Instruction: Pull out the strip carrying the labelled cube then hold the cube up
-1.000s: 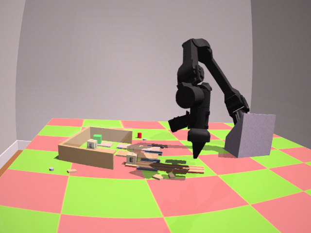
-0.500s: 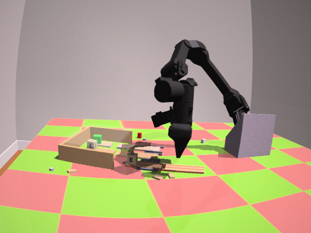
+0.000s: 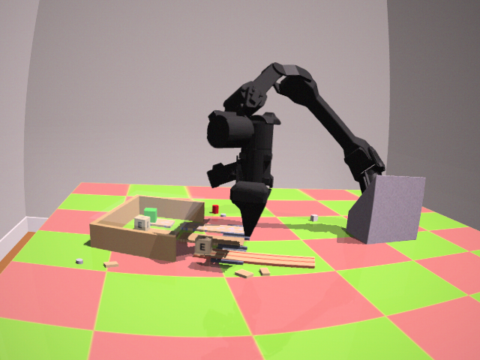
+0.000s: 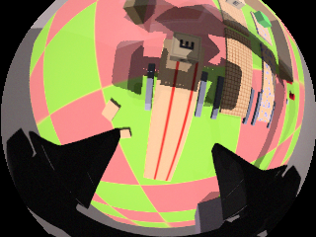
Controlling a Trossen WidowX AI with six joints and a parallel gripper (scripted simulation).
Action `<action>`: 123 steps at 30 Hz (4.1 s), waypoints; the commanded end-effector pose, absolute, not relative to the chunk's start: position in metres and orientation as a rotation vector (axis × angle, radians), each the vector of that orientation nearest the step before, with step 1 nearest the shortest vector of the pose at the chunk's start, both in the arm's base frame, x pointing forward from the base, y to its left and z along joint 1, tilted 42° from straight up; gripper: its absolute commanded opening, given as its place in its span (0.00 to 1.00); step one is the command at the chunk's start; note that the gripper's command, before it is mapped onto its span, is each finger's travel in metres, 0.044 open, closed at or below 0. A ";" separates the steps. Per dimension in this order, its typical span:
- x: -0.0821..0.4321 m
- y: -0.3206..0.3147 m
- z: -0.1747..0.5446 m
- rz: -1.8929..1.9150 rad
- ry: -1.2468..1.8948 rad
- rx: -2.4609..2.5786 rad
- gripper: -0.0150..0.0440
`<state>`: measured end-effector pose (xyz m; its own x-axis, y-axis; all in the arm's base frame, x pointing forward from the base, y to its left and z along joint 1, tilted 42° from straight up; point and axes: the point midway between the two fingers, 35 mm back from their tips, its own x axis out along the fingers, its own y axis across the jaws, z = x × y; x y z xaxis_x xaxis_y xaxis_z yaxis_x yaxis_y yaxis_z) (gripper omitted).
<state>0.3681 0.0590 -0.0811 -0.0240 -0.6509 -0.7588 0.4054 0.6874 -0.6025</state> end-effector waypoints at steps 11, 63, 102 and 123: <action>0.413 0.044 -0.064 -0.860 1.354 -0.237 1.00; 0.449 -0.009 -0.094 -0.862 1.351 -0.239 0.68; 0.391 0.017 -0.056 -0.861 1.355 -0.240 0.25; 0.338 0.015 -0.051 -0.861 1.359 -0.241 0.25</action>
<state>0.3496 0.0139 -0.0538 -0.0380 -0.6643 -0.7465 0.3921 0.6772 -0.6226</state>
